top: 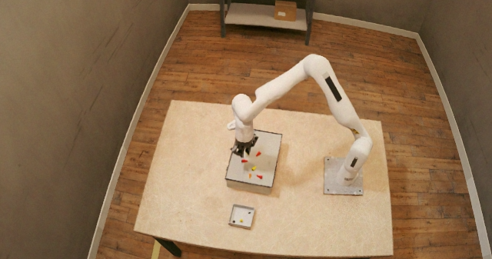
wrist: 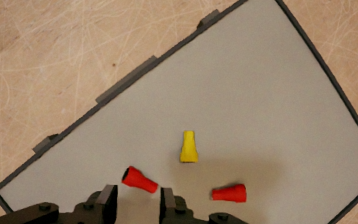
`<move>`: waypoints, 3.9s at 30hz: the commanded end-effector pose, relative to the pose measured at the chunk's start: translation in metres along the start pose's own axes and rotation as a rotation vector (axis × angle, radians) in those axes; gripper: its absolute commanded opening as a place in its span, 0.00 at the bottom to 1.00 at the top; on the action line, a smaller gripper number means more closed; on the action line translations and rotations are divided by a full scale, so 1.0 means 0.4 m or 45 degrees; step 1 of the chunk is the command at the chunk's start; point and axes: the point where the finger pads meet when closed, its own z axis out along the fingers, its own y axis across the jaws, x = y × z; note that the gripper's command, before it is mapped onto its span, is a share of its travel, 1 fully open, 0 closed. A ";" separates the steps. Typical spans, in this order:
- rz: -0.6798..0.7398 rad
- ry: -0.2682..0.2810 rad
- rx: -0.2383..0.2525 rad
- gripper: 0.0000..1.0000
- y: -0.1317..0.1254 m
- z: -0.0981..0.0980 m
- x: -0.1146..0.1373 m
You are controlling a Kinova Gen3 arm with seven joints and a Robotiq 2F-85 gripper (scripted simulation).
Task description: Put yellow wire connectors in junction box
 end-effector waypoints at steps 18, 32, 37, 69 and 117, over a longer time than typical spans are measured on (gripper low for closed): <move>-0.053 0.002 0.007 0.36 0.090 -0.002 0.070; -0.054 0.002 0.007 0.36 0.089 0.097 0.071; -0.054 0.002 0.007 0.36 0.089 0.097 0.071; -0.054 0.002 0.007 0.36 0.089 0.097 0.071; -0.054 0.002 0.007 0.18 0.088 0.140 0.072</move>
